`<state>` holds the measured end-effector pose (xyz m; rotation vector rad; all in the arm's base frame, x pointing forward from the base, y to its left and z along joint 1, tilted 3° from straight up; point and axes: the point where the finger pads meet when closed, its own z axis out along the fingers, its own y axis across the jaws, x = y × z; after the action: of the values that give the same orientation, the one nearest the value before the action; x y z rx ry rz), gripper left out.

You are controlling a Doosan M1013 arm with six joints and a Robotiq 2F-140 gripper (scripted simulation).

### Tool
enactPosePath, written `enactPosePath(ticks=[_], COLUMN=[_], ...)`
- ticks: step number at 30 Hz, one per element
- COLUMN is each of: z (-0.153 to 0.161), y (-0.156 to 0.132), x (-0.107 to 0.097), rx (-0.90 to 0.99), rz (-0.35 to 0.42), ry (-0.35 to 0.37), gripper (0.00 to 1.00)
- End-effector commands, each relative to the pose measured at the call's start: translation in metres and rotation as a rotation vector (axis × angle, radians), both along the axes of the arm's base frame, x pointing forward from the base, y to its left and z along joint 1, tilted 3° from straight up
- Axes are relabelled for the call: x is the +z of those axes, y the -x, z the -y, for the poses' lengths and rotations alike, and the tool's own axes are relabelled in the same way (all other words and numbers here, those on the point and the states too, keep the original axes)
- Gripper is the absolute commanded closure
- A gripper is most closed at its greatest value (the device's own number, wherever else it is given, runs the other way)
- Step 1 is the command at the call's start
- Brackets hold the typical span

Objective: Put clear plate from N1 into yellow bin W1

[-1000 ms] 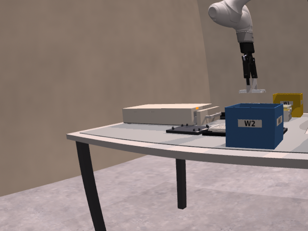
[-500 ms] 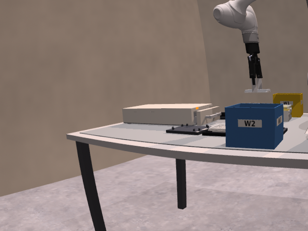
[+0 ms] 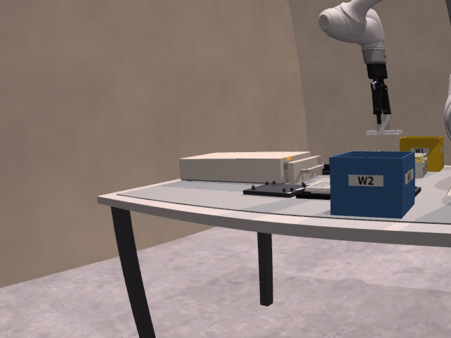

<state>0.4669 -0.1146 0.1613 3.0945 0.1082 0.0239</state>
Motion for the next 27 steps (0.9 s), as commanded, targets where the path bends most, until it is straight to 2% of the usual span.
enactPosePath(ticks=[1,27], z=[0.010,0.060], y=[0.007,0.037], x=[-0.001,0.000], rx=[0.001,0.001], rz=[0.004,0.004], ry=[-0.004,-0.004], gripper=[0.90,0.90])
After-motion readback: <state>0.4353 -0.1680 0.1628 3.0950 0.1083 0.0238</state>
